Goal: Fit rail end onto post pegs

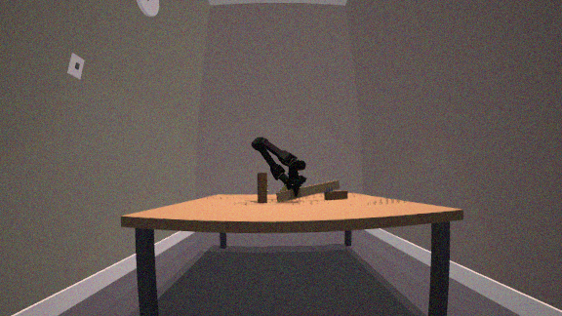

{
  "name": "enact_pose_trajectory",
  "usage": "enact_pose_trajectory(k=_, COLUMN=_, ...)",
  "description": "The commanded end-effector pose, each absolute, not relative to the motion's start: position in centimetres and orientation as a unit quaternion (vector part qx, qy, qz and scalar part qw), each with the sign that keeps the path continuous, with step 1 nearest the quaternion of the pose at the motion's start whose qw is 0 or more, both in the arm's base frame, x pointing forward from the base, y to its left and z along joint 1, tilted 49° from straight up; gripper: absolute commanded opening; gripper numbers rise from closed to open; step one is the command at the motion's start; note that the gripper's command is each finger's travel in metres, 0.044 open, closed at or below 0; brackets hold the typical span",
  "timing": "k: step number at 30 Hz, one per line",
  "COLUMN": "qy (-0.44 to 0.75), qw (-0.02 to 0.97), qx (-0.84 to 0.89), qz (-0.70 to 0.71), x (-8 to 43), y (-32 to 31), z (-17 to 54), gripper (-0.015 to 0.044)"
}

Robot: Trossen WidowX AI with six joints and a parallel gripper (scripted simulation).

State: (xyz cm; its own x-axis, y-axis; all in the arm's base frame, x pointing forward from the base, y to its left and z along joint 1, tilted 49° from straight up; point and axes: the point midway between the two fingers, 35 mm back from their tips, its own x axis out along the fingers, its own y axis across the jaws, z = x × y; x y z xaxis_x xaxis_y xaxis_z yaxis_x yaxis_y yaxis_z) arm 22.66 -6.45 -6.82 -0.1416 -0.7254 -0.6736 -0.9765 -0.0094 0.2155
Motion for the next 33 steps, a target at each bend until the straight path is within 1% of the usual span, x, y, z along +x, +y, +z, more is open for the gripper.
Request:
enact_pose_trajectory(k=1, qy=0.681, qw=0.181, qx=-0.625, qz=0.336, x=22.17, y=-6.99, z=-7.34, gripper=0.044)
enact_pose_trajectory(k=2, qy=0.681, qw=0.181, qx=-0.625, qz=0.336, x=22.16, y=-7.01, z=-7.35, gripper=0.044)
enact_pose_trajectory(k=16, qy=0.681, qw=0.181, qx=-0.625, qz=0.336, x=22.16, y=-7.01, z=-7.35, gripper=0.0073)
enact_pose_trajectory(k=23, qy=0.681, qw=0.181, qx=-0.625, qz=0.336, x=22.16, y=-7.01, z=-7.35, gripper=0.0026)
enact_pose_trajectory(k=24, qy=0.681, qw=0.181, qx=-0.625, qz=0.336, x=22.16, y=-7.01, z=-7.35, gripper=0.0)
enact_pose_trajectory(k=33, qy=0.681, qw=0.181, qx=-0.625, qz=0.336, x=22.16, y=-7.01, z=-7.35, gripper=0.0)
